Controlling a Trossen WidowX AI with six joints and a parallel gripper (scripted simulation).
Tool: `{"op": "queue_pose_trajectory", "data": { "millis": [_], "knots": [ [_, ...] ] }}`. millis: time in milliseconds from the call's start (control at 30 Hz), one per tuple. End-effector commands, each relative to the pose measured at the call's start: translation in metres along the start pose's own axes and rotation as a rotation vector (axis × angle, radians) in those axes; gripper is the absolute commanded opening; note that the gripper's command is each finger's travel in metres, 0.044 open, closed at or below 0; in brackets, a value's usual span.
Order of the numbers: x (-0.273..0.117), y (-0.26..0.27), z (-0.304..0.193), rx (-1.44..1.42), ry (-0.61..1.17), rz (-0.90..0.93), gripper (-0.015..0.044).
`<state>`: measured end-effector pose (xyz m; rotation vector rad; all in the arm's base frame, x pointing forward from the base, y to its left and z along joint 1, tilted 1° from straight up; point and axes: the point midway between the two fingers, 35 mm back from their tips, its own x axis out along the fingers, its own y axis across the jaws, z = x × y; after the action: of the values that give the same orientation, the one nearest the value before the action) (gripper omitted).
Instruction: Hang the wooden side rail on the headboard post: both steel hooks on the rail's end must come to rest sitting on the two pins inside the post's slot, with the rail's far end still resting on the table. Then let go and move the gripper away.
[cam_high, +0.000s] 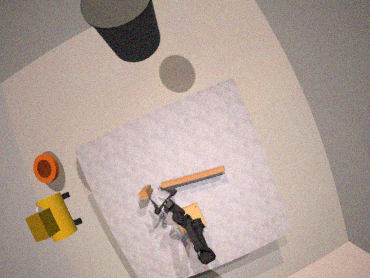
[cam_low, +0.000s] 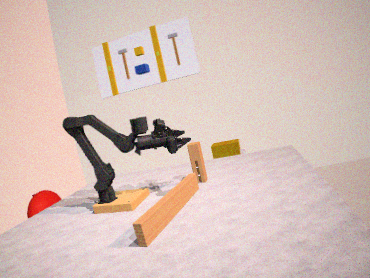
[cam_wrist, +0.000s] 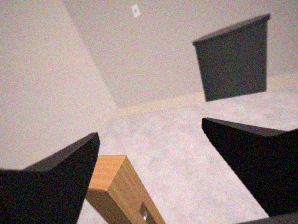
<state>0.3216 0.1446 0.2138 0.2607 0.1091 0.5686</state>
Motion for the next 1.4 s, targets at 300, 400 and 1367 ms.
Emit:
{"op": "queue_pose_trajectory", "data": {
  "millis": [300,400,1367],
  "knots": [
    [-0.057,0.015,-0.129,-0.352,0.226,0.138,0.0440],
    [-0.059,0.015,-0.130,-0.357,0.229,0.140,0.0440],
    [-0.030,0.002,-0.132,-0.473,0.409,0.238,0.0440]
  ]
}}
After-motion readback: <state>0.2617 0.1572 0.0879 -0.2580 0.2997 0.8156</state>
